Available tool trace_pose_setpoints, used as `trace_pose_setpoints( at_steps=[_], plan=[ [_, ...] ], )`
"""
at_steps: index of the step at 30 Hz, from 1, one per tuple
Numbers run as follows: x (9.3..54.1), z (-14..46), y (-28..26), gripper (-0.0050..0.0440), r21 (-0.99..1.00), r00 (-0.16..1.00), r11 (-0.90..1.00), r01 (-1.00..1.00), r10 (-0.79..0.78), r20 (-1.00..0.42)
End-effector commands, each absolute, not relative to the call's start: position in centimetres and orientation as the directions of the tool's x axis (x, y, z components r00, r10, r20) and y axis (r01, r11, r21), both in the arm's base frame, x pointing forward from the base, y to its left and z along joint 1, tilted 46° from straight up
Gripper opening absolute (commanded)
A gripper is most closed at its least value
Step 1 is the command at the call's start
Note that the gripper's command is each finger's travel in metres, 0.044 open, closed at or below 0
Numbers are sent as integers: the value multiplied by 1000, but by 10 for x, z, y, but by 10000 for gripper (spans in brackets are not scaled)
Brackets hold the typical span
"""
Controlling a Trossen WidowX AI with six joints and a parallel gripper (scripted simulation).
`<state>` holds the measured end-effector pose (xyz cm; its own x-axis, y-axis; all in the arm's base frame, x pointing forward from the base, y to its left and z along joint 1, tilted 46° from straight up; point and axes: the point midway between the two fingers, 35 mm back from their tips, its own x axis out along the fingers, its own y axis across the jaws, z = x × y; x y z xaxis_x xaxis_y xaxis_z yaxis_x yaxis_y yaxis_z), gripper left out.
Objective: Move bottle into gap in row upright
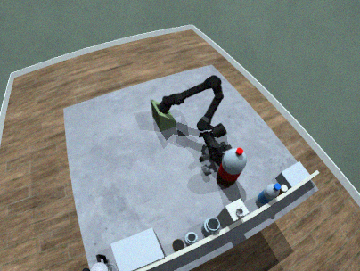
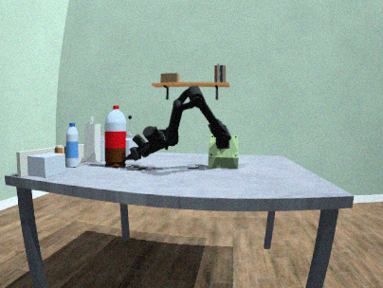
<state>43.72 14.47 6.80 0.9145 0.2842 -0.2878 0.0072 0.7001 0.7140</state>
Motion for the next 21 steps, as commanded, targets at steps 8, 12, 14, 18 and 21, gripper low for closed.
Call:
trace_pose_setpoints(
  at_steps=[8,12,14,18,21],
  plan=[
    [444,72,144,-50,713,918,701,0,283,-278],
    [450,72,144,-50,713,918,701,-1,284,-278],
    [452,72,143,-50,713,918,701,0,283,-277],
    [454,72,144,-50,713,918,701,-1,283,-277],
    [455,72,144,-50,713,918,701,-2,284,-277]
  ],
)
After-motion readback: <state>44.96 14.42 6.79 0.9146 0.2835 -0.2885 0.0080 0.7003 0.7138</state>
